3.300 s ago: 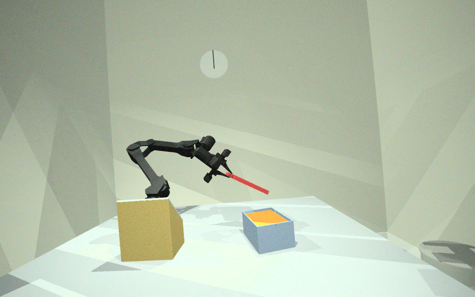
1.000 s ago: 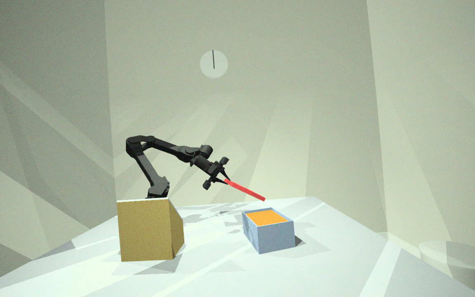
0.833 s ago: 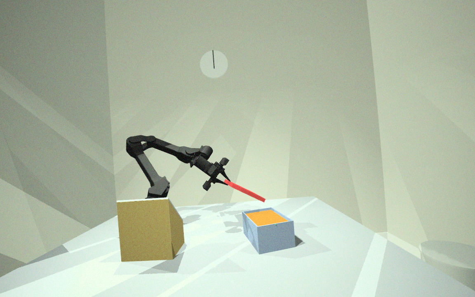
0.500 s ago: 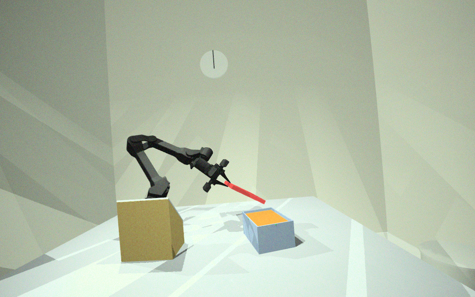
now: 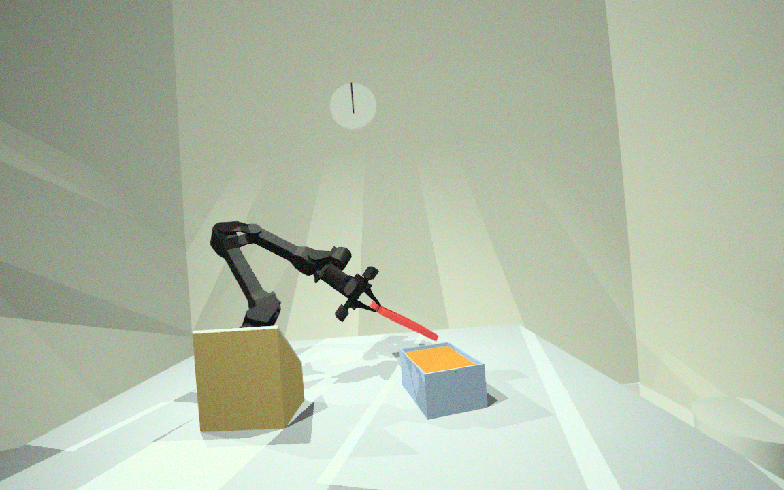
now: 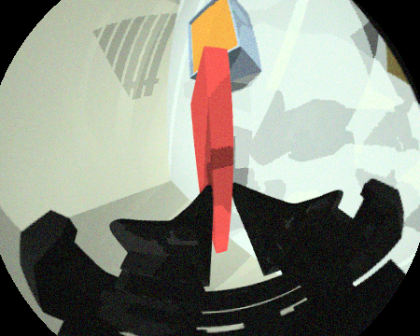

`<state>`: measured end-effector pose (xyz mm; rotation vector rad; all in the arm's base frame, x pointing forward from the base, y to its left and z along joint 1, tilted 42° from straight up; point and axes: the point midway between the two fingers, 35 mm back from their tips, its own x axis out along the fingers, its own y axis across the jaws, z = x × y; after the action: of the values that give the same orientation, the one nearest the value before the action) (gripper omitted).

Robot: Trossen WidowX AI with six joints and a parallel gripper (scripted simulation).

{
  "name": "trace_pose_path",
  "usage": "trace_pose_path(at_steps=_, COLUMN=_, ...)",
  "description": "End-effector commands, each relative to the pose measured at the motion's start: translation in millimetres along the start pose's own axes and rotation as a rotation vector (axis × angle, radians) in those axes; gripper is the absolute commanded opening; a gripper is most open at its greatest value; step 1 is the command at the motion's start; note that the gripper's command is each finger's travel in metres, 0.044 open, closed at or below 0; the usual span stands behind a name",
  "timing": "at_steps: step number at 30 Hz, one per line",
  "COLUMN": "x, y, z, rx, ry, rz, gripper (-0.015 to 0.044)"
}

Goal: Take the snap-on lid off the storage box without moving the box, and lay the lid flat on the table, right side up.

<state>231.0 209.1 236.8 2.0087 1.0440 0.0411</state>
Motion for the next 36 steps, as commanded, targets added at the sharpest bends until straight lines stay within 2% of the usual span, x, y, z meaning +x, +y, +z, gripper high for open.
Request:
trace_pose_path(at_steps=1, x=1, y=1, z=1, rx=0.005, ry=-0.004, rz=0.013, gripper=0.0000)
trace_pose_path(at_steps=36, x=20, y=-21, z=1, rx=0.007, ry=-0.003, rz=0.013, gripper=0.0000)
